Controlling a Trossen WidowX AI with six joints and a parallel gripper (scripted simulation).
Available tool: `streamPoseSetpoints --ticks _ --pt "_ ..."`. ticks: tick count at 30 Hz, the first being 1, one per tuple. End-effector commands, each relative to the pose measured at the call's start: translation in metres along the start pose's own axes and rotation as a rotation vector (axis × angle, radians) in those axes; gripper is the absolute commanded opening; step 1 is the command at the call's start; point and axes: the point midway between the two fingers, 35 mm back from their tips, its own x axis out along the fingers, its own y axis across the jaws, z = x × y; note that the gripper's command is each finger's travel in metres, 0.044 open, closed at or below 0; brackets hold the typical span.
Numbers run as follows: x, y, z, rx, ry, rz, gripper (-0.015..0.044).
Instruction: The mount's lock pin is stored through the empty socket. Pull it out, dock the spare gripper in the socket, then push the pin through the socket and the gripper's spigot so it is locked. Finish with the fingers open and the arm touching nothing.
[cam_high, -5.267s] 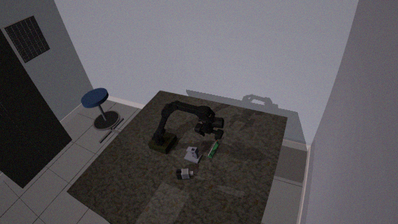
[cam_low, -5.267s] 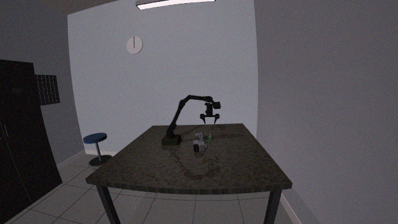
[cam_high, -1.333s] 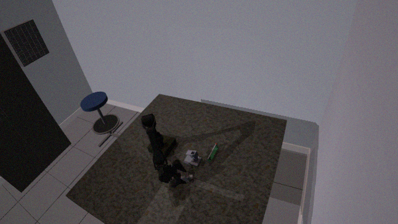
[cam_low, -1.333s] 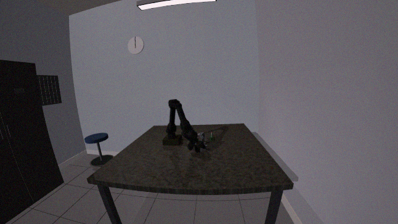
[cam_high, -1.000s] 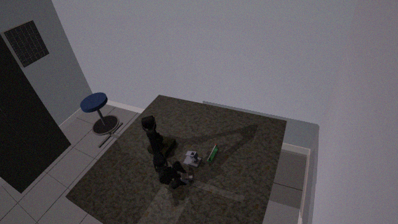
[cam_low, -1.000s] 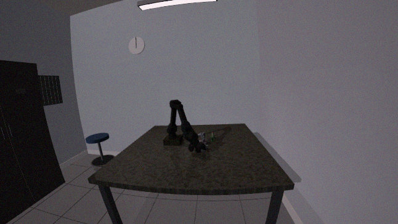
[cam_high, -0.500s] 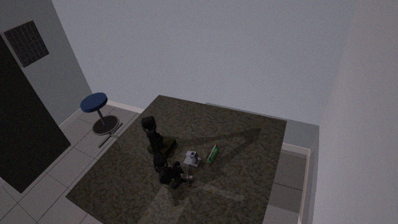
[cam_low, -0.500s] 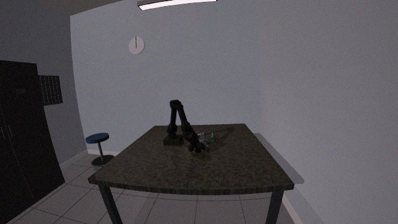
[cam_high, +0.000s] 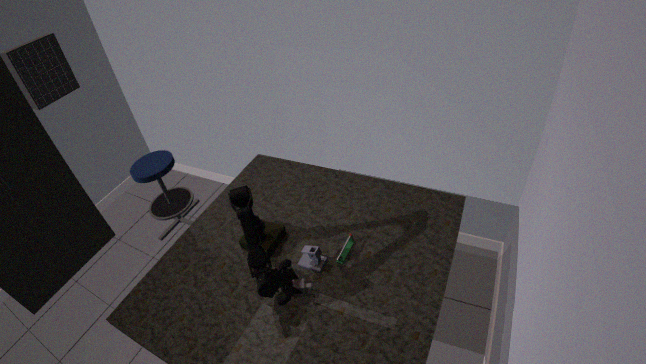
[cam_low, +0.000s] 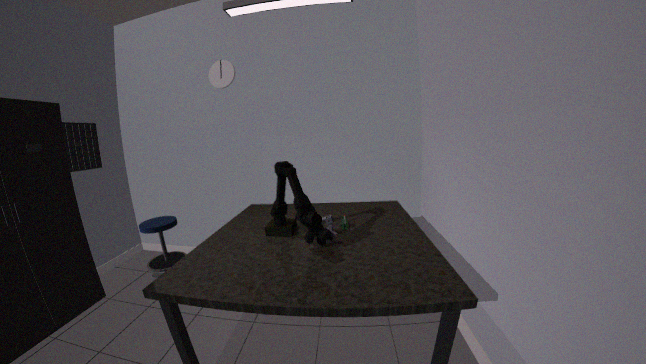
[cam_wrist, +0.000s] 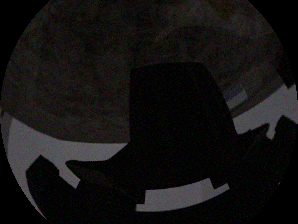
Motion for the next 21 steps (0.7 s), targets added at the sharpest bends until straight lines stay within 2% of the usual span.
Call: streamPoseSetpoints --ticks 1,15,21 --pt "-0.017 0.007 -0.020 -0.016 0.012 0.018 0.0000" --pt "-0.070 -0.001 -0.070 -0.016 0.012 0.018 0.0000" --pt "-0.067 -0.002 -0.066 -0.014 0.004 0.014 0.0000"
